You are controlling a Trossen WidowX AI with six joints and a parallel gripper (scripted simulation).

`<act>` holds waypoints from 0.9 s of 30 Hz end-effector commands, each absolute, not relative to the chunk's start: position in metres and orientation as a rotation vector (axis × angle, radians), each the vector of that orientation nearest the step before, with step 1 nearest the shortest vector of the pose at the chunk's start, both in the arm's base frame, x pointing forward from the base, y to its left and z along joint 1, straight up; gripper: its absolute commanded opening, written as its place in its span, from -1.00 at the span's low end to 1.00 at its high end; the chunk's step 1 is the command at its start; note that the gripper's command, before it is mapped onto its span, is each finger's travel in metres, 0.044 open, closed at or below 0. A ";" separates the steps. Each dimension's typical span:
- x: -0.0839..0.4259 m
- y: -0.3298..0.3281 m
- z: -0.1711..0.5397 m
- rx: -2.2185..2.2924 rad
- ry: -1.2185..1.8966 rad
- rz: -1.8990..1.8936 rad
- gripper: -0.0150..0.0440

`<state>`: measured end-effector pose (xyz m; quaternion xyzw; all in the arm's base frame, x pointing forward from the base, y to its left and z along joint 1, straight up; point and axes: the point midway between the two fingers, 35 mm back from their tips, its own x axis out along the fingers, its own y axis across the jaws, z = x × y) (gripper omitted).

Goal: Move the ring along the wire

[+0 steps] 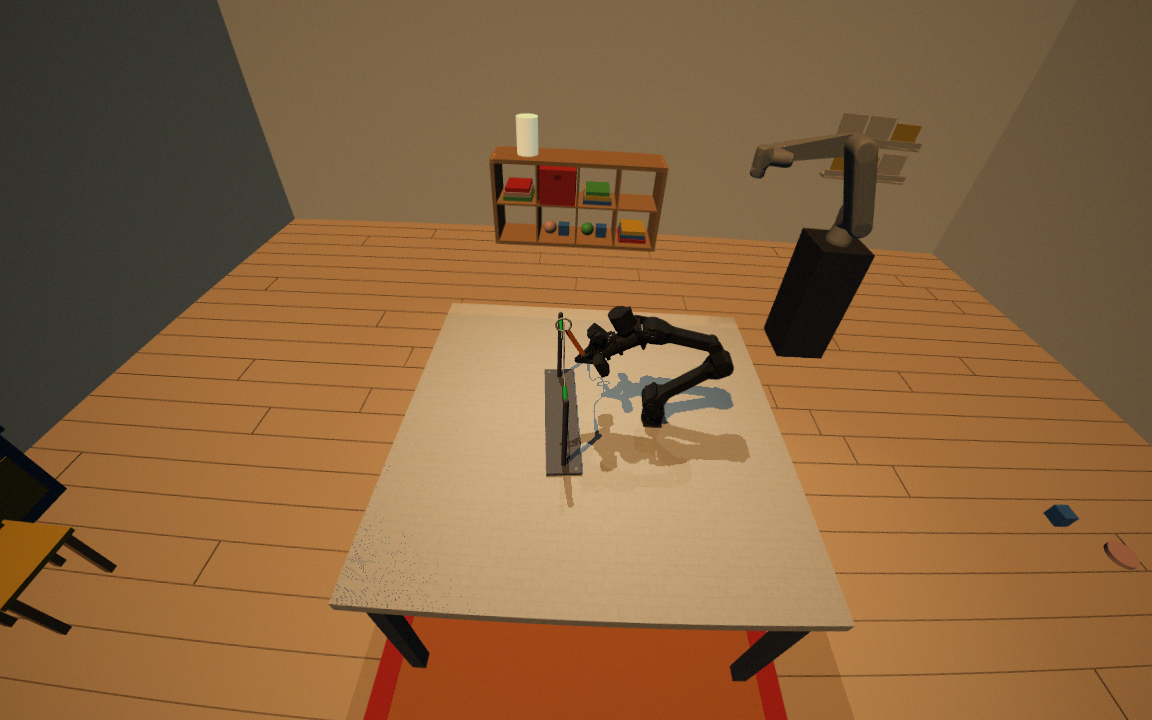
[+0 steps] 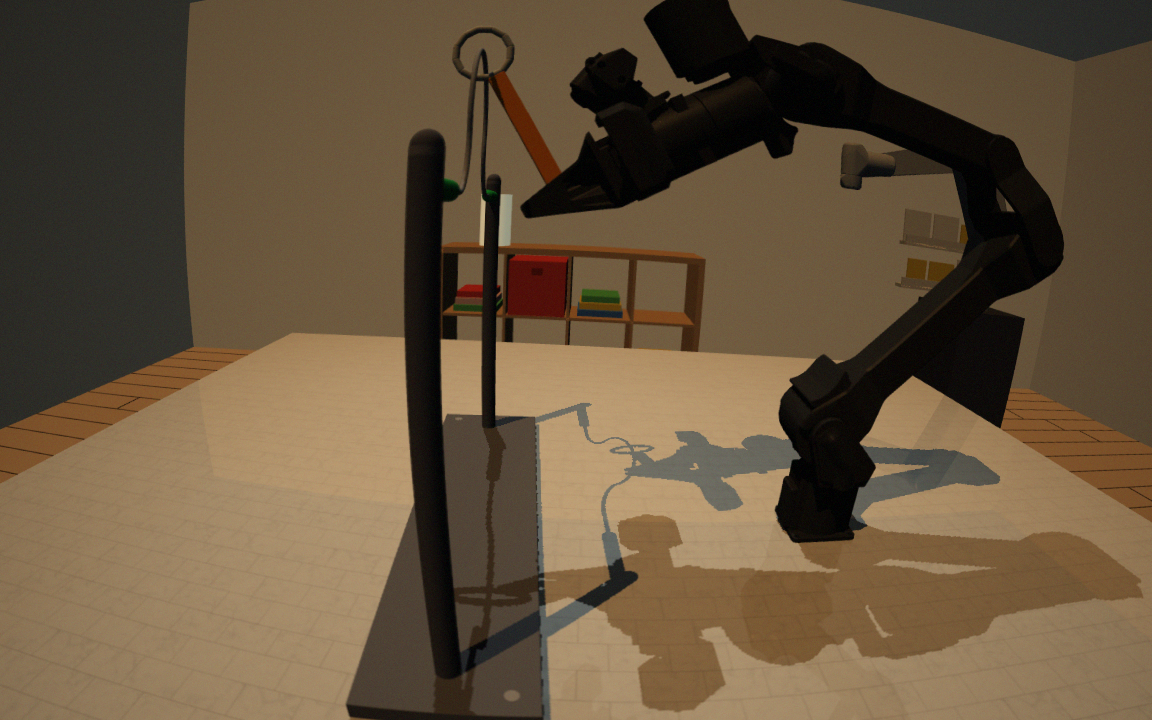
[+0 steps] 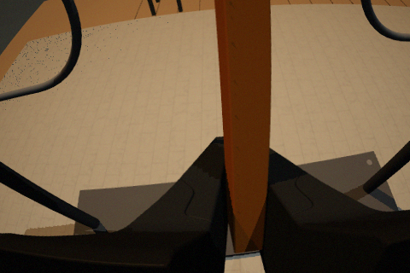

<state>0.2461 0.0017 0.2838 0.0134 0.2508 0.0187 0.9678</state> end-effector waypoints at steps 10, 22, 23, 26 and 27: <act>0.247 -0.012 0.283 -0.209 0.485 -0.034 -1.00; 0.248 -0.023 0.286 -0.416 0.458 -0.098 -1.00; 0.248 -0.024 0.287 -0.433 0.456 -0.103 -1.00; 0.249 -0.027 0.288 -0.485 0.448 -0.119 -1.00; 0.249 -0.028 0.288 -0.502 0.446 -0.124 -1.00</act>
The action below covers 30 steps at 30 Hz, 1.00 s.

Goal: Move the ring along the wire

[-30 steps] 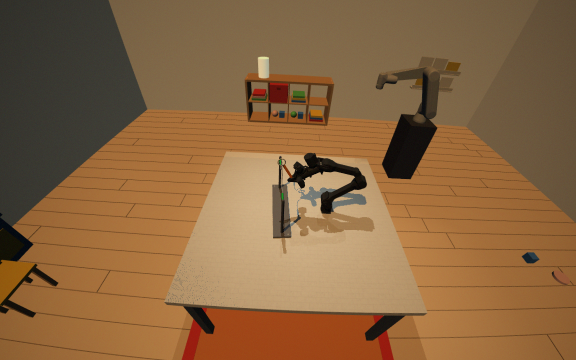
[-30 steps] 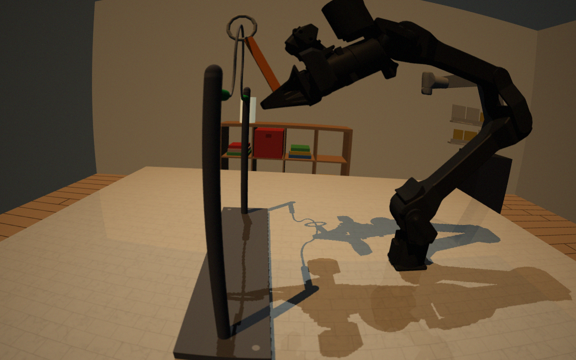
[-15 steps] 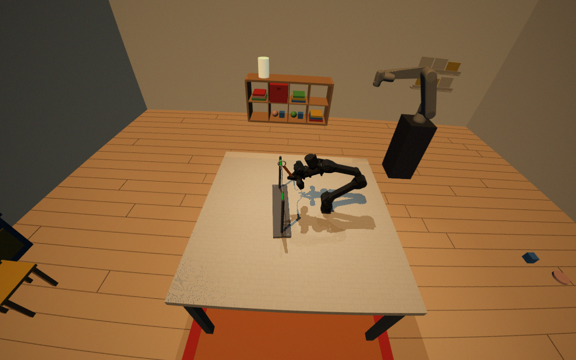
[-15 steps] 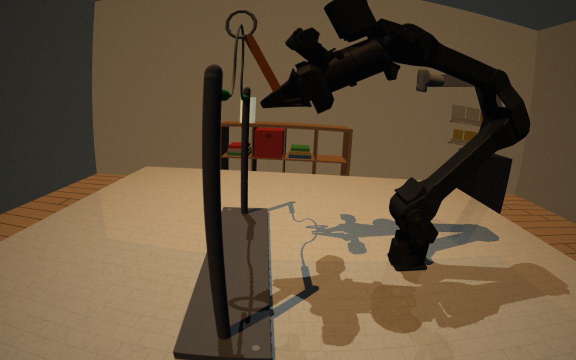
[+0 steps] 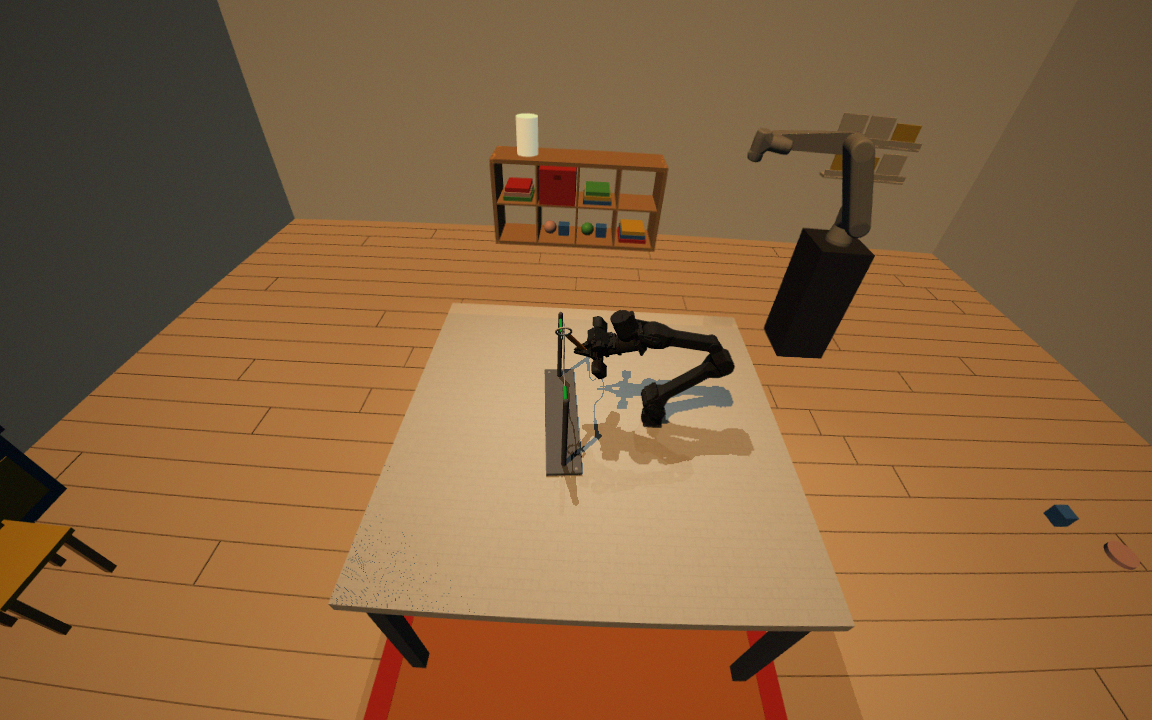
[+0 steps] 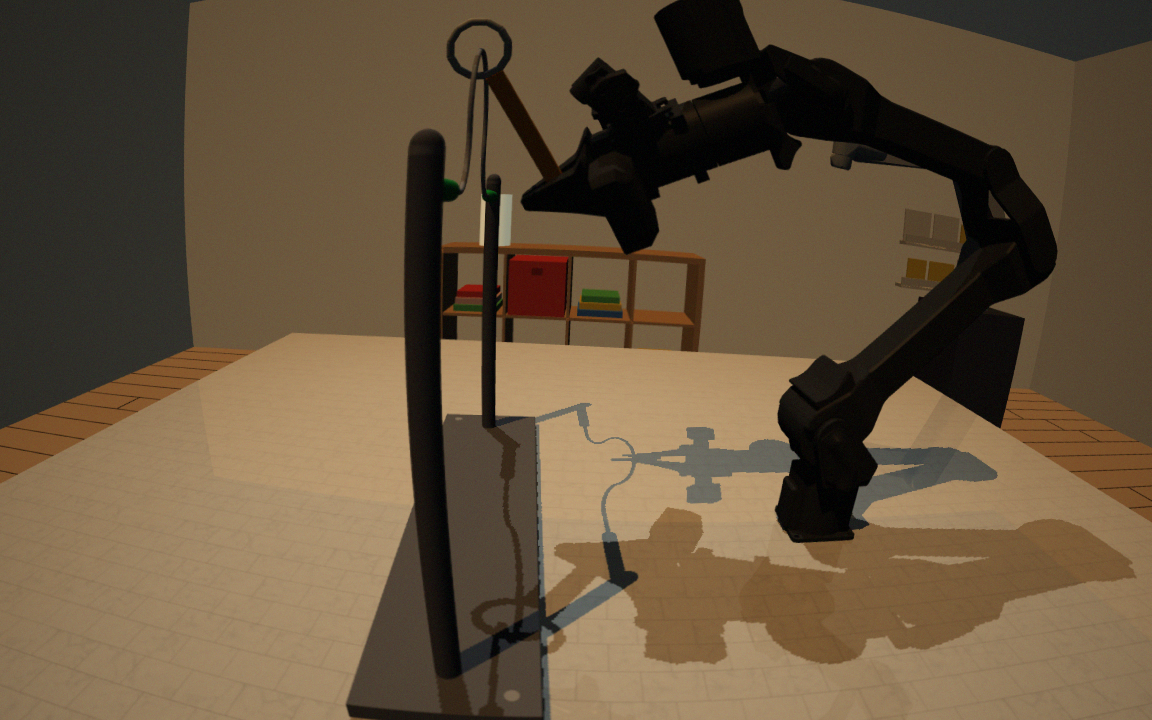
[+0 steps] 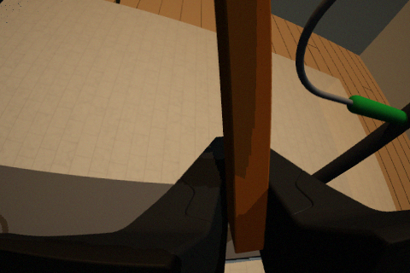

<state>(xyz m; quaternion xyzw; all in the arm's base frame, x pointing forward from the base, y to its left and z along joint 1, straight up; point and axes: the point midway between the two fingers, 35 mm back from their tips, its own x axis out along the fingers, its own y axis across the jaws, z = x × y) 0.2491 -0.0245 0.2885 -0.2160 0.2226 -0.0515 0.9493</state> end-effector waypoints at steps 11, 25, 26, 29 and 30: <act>0.249 -0.037 0.294 -0.691 0.415 -0.182 -1.00; 0.250 -0.047 0.304 -0.932 0.369 -0.254 -1.00; 0.250 -0.048 0.305 -0.949 0.366 -0.259 -1.00; 0.250 -0.050 0.307 -1.000 0.355 -0.274 -1.00; 0.250 -0.050 0.308 -1.018 0.351 -0.279 -1.00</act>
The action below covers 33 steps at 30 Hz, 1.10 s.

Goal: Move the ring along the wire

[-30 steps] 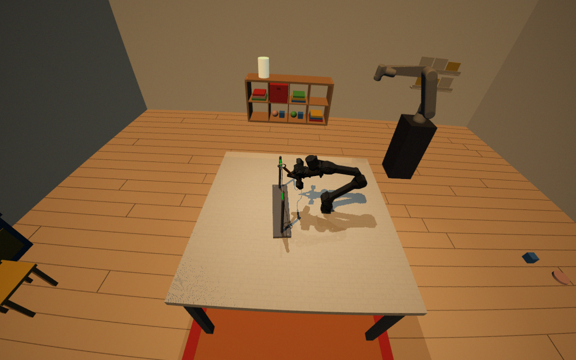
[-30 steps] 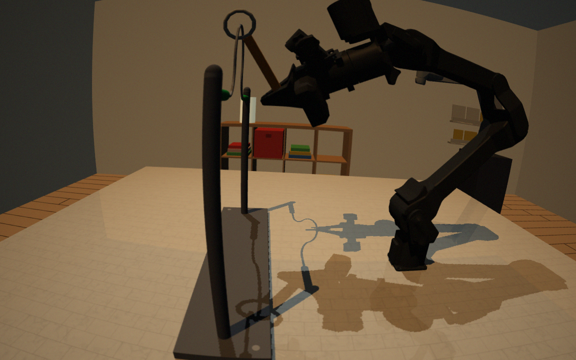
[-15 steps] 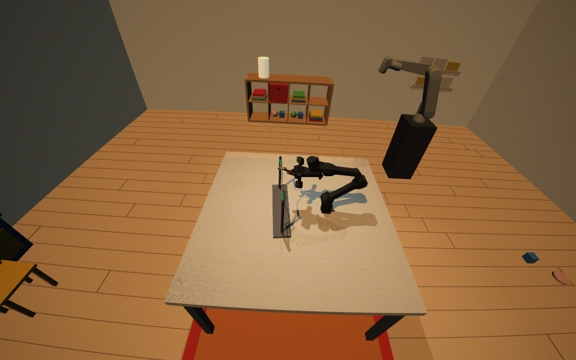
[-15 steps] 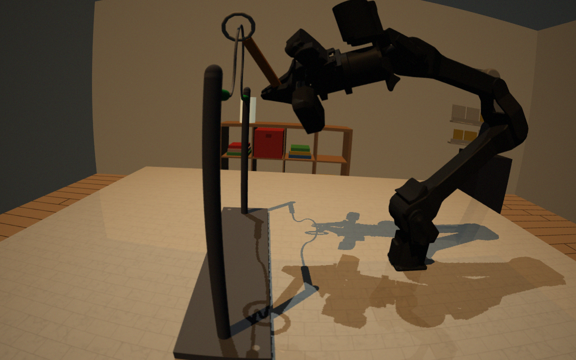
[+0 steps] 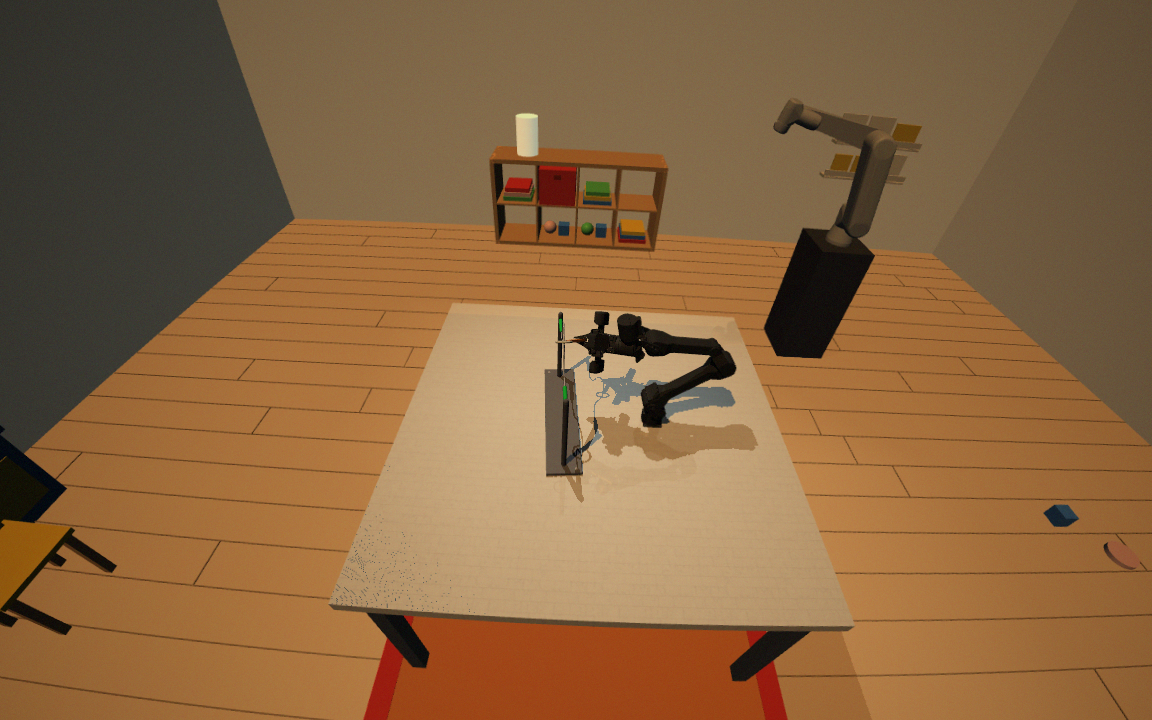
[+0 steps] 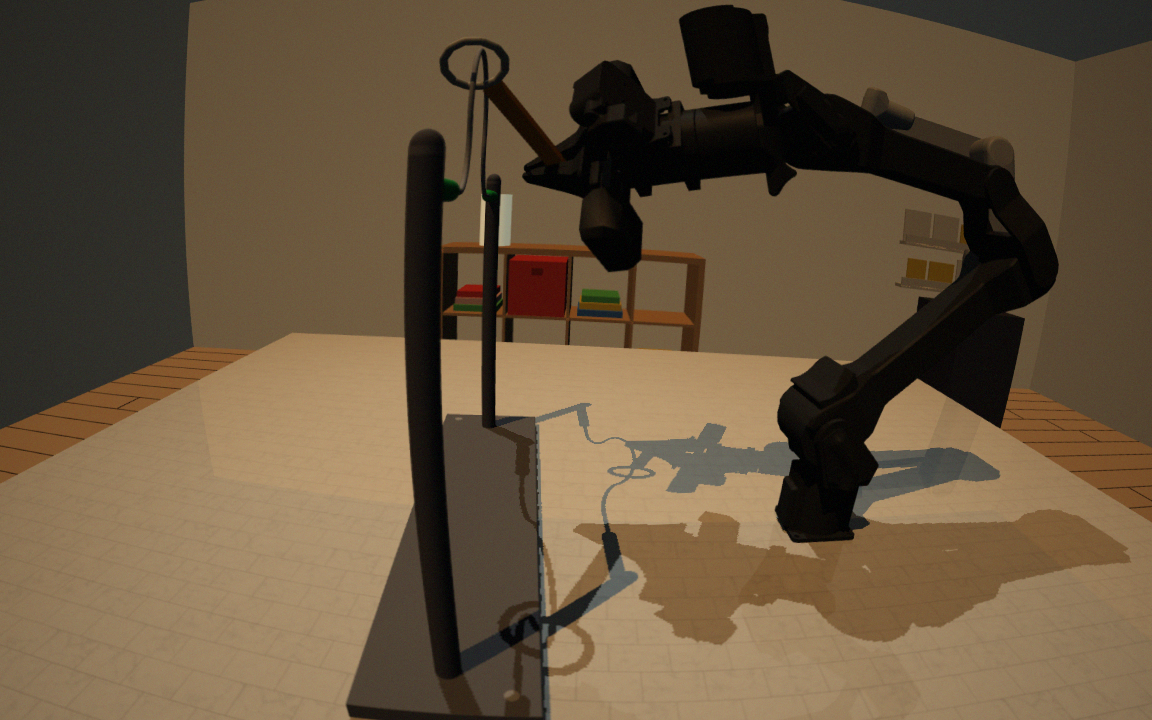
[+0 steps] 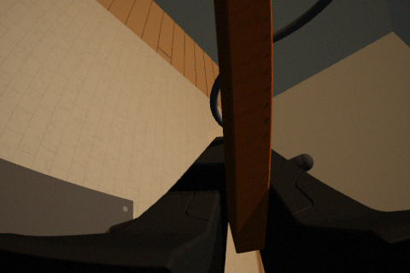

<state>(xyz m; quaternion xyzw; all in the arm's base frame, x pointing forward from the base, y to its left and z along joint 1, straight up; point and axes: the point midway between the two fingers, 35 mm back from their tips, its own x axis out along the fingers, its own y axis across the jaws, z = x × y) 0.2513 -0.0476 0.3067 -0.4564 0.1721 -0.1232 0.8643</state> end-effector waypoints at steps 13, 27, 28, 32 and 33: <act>0.251 -0.056 0.319 -1.238 0.302 -0.343 -1.00; 0.251 -0.059 0.330 -1.452 0.249 -0.403 -1.00; 0.251 -0.059 0.331 -1.465 0.246 -0.406 -1.00; 0.251 -0.060 0.332 -1.513 0.234 -0.420 -1.00; 0.251 -0.060 0.332 -1.522 0.232 -0.422 -1.00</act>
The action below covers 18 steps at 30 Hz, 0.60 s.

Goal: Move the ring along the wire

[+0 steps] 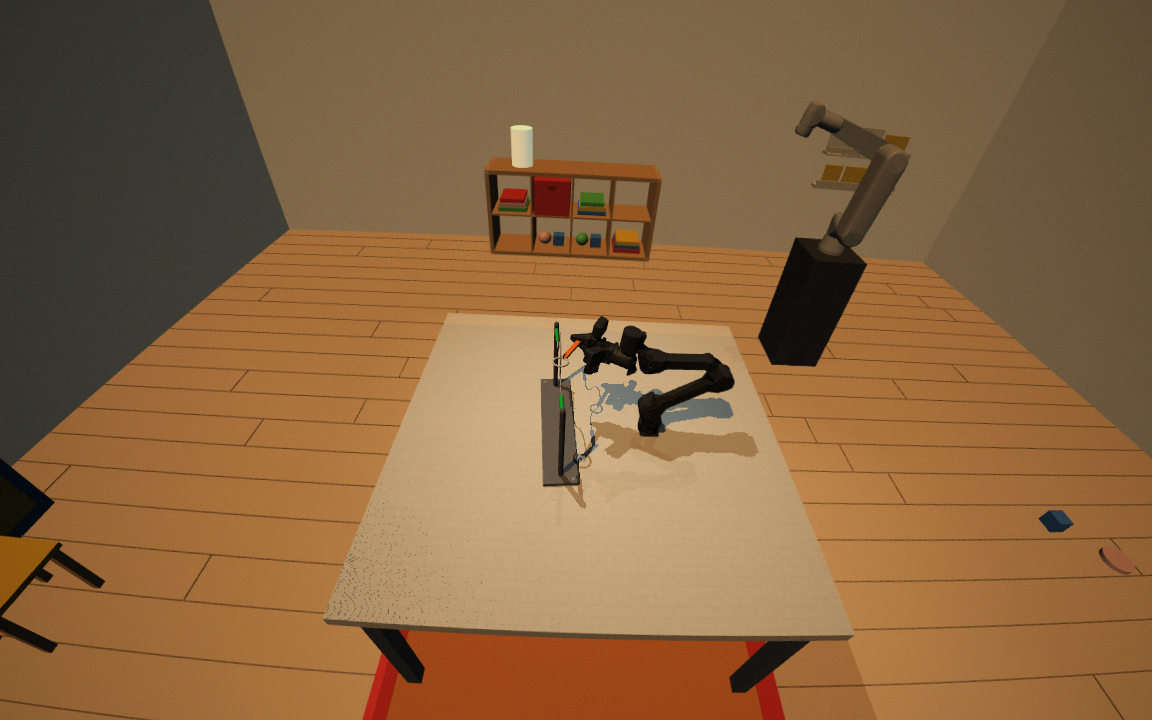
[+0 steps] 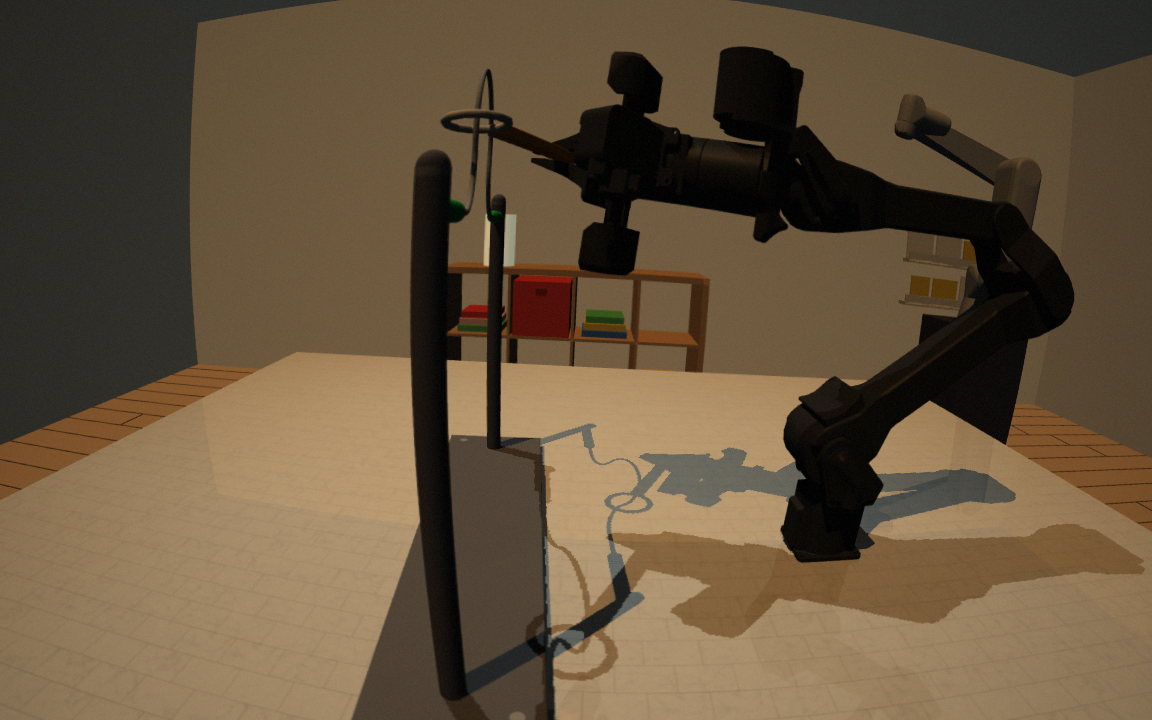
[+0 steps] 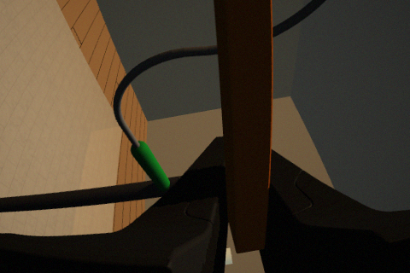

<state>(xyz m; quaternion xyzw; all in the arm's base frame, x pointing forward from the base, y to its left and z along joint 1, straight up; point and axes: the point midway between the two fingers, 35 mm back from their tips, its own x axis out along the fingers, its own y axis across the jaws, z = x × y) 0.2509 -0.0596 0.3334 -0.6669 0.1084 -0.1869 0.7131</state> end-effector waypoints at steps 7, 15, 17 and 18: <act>0.251 -0.060 0.329 -1.551 0.224 -0.431 -1.00; 0.251 -0.061 0.317 -1.519 0.232 -0.423 -1.00; 0.251 -0.061 0.313 -1.496 0.238 -0.417 -1.00; 0.251 -0.061 0.310 -1.483 0.241 -0.414 -1.00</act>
